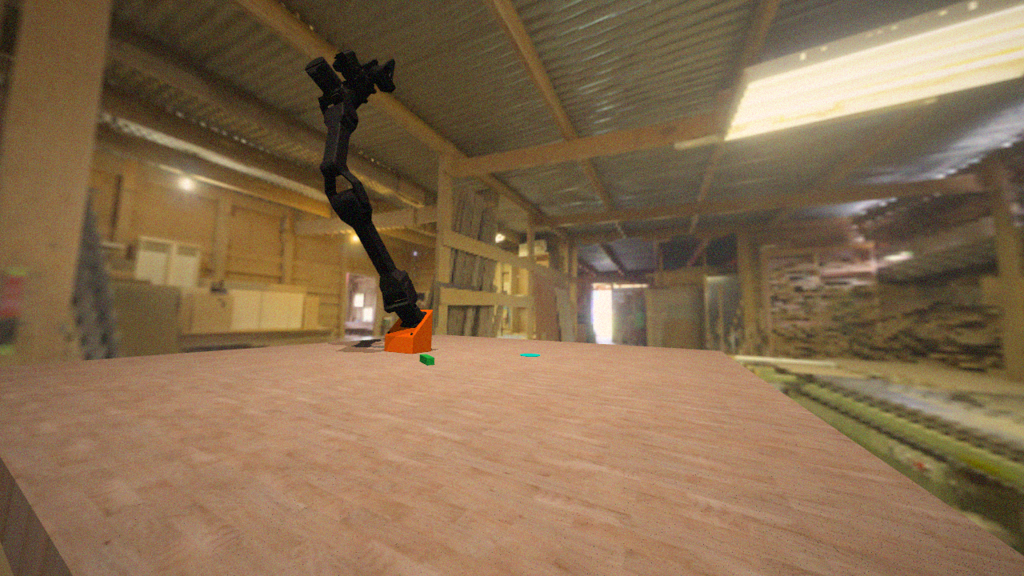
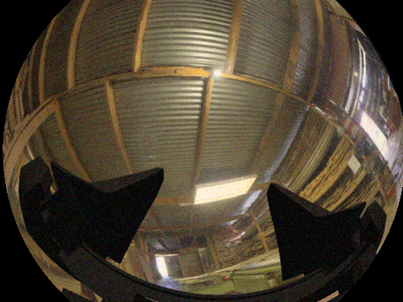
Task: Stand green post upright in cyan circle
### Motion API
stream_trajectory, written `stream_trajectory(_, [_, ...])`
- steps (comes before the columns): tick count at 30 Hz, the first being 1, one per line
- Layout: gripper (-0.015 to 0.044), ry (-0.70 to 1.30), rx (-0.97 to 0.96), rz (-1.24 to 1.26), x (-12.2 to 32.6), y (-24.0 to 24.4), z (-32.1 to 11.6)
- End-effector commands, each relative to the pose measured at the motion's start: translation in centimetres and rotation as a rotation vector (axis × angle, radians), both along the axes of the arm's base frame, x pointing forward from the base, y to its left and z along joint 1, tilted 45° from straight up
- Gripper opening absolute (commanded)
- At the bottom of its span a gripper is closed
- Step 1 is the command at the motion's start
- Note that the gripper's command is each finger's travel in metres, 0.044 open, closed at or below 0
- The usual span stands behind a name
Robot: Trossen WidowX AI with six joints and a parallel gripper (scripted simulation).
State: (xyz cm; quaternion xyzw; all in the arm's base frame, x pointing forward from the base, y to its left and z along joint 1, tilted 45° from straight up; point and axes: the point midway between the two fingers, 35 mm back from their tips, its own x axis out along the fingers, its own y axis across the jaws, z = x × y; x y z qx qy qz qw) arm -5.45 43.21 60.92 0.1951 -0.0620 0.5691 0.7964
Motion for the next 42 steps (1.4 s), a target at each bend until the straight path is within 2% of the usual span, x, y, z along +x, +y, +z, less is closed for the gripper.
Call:
stream_trajectory(1, [0.0374, 0.0, -0.003, -0.003, 0.1, 0.1, -0.1])
stream_trajectory(6, [0.0242, 0.007, -0.082, -0.072, 3.2, 1.2, -2.5])
stream_trajectory(7, [0.0233, 0.009, -0.1, -0.088, 4.0, 1.4, -3.0])
stream_trajectory(24, [0.0233, 0.101, -0.4, -0.386, 17.4, 1.0, -12.8])
stream_trajectory(42, [0.0233, 0.294, -0.685, -0.73, 29.9, -7.0, -23.2])
